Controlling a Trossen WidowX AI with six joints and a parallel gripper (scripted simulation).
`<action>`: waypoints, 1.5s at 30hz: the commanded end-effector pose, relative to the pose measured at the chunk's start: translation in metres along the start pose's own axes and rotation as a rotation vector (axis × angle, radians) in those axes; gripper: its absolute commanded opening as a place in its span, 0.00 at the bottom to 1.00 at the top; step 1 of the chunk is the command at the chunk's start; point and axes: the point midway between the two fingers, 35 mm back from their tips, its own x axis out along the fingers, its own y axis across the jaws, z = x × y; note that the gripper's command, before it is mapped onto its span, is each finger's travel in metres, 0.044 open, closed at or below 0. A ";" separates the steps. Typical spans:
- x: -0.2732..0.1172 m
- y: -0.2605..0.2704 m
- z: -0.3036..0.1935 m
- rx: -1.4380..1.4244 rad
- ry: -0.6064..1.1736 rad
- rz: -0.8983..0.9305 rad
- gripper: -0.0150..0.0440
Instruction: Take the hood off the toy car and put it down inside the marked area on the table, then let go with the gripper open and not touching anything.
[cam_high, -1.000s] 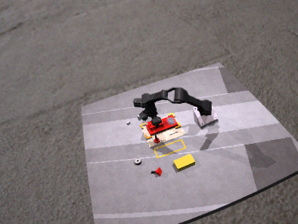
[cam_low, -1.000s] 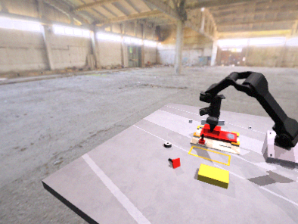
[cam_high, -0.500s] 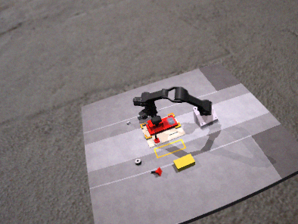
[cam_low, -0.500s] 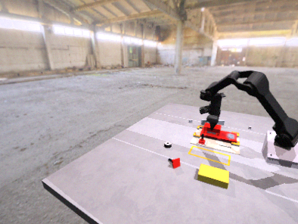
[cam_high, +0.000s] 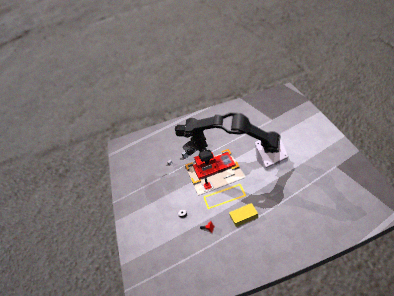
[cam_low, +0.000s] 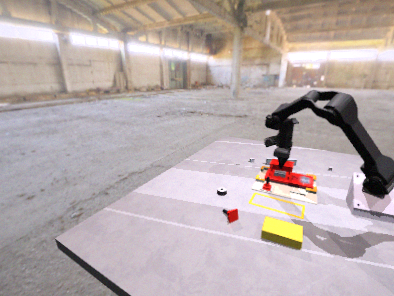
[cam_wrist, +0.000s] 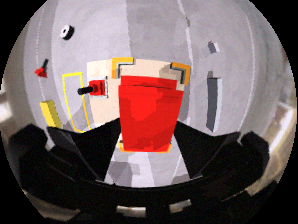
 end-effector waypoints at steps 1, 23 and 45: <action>-0.021 0.000 0.002 -0.010 -0.012 -0.012 0.25; -0.032 0.078 0.007 -0.006 -0.001 -0.041 0.25; -0.033 0.202 -0.011 -0.008 -0.010 -0.009 0.25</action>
